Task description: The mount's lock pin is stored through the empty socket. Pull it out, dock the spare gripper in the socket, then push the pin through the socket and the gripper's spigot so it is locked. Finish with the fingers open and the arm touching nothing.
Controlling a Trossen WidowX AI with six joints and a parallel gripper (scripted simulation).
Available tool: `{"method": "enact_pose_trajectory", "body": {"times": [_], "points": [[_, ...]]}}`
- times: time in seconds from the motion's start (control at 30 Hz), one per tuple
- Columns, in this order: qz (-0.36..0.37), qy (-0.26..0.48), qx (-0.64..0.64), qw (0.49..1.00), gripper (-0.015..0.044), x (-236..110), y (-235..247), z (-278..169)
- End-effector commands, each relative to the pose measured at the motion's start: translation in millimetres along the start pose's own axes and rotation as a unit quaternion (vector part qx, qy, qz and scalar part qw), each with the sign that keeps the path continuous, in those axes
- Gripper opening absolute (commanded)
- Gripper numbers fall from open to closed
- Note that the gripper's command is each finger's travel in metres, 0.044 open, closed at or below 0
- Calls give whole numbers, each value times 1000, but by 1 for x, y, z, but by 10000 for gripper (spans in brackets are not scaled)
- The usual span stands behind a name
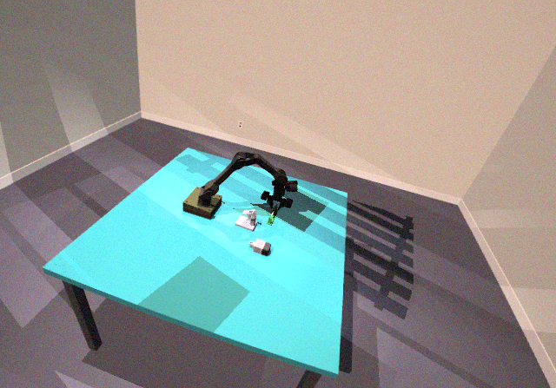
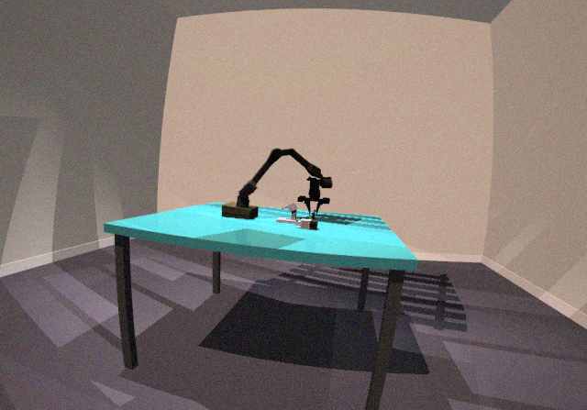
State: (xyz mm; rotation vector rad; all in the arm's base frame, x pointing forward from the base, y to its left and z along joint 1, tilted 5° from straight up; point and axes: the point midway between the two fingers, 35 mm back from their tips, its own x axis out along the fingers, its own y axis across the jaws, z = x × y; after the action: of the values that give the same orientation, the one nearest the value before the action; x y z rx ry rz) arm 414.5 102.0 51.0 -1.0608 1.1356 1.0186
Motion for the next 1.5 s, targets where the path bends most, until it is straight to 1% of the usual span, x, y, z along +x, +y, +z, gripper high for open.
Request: {"method": "enact_pose_trajectory", "body": {"times": [0.0,0.23,0.5,0.7,0.8,1.07,1.47], "points": [[3,2,-1,1000,180,9,1,-2],[3,2,-1,1000,180,20,1,-3],[3,2,-1,1000,180,21,2,-3],[3,2,-1,1000,23,21,2,-3],[3,2,-1,1000,3,21,2,-3],[3,2,-1,1000,0,20,2,-3],[15,7,0,1000,0,2,6,-2]]}}
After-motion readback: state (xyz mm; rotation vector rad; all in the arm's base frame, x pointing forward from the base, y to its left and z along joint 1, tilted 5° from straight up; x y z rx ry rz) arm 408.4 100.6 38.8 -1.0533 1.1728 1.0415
